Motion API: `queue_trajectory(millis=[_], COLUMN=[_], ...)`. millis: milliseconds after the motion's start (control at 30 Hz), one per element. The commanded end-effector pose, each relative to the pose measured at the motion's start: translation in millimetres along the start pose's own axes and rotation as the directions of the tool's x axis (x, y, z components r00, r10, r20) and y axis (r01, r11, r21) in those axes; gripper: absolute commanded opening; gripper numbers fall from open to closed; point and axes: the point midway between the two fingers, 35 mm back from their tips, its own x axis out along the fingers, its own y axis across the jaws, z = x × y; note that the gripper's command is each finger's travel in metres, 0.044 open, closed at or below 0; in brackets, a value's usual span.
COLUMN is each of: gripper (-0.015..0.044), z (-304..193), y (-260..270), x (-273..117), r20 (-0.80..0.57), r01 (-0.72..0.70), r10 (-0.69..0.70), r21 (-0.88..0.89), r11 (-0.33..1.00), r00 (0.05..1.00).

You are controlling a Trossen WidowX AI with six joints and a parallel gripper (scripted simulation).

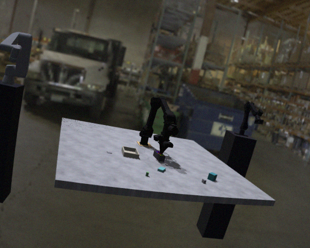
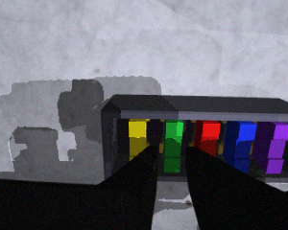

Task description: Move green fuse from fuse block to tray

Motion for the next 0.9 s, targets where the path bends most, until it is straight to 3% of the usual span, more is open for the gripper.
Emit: queue_trajectory(millis=[0,867], gripper=[0.0071,0.0071], z=[-0.5,-0.5], y=[-1.4,-1.5], x=[3.9,13.9], r20=[-0.003,-0.003], r01=[0.009,0.009], r10=[-0.009,-0.009], r21=[-0.001,-0.001], r11=[1.000,1.000], r00=[1.000,1.000])
